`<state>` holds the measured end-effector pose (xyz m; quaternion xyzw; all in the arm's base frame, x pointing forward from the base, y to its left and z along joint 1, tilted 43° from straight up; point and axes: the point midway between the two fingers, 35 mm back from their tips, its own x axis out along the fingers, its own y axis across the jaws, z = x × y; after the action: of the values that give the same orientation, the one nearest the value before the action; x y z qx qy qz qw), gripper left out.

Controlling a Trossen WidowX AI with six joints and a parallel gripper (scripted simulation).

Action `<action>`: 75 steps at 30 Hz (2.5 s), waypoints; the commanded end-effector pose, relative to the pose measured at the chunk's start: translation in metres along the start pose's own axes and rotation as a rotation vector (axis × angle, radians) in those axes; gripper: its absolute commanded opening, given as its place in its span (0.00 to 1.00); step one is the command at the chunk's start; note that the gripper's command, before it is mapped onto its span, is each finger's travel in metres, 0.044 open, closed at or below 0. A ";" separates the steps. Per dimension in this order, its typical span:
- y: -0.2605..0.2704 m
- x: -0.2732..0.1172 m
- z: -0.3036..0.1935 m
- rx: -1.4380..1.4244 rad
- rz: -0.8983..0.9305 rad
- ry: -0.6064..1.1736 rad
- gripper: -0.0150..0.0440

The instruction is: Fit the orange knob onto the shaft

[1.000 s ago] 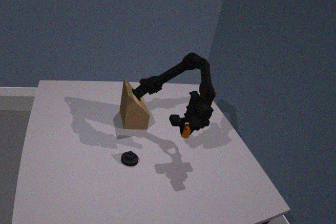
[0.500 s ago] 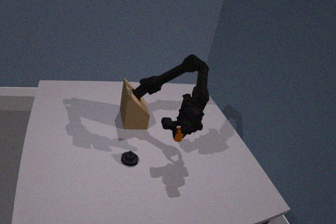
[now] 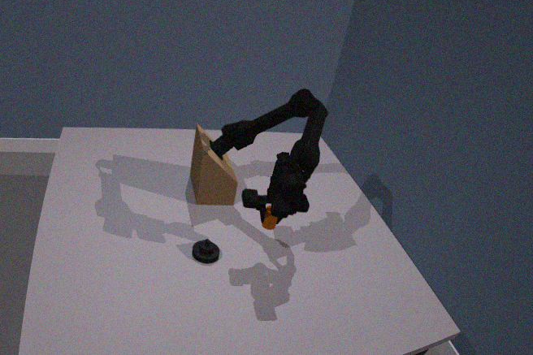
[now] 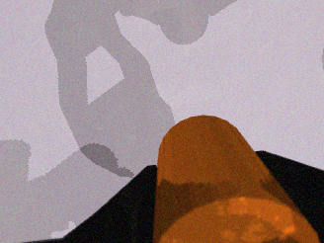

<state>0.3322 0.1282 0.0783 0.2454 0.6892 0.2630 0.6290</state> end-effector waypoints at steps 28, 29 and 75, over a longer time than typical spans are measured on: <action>-0.097 0.019 0.024 -0.048 -0.009 -0.005 0.25; -0.100 0.019 0.024 -0.050 -0.009 -0.005 0.25; -0.179 0.059 0.023 -0.138 0.003 0.002 0.25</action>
<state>0.3477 0.0384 -0.0879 0.2019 0.6728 0.3088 0.6413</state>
